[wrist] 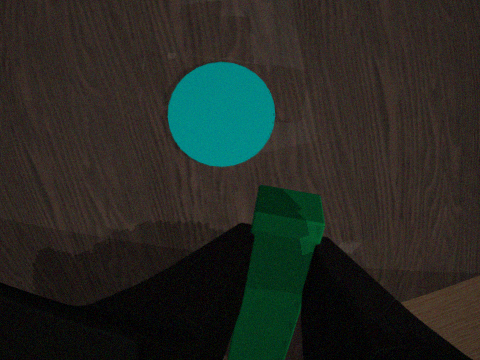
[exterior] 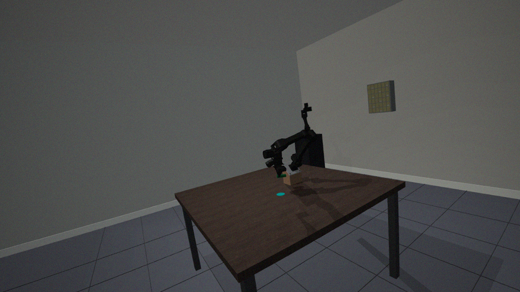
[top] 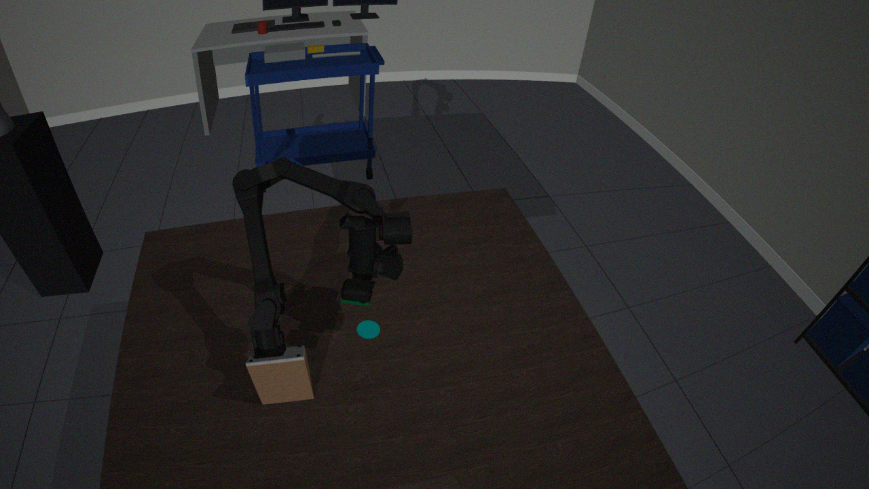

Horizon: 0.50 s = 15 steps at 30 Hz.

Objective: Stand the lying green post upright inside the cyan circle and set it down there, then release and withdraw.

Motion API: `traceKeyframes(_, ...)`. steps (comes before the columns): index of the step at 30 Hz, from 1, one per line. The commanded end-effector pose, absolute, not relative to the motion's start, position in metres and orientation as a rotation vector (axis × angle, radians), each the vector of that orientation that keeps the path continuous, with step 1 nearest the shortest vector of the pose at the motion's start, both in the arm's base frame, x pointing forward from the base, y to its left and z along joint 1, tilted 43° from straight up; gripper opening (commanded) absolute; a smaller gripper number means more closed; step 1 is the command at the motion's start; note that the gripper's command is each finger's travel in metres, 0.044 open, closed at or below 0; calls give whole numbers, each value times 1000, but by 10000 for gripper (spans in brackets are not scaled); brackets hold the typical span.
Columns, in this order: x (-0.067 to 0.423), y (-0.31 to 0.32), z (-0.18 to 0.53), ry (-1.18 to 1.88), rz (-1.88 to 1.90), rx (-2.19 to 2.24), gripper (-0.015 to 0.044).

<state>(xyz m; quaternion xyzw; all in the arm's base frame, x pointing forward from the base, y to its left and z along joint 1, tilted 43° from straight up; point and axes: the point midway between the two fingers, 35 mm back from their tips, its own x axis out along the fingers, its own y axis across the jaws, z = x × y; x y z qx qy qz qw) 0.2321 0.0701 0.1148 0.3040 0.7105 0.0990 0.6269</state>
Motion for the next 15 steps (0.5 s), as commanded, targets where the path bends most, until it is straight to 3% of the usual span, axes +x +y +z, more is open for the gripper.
traceKeyframes(1,230,70,111,1628,202,675,23)
traceKeyframes(15,225,71,103,1612,135,597,23)
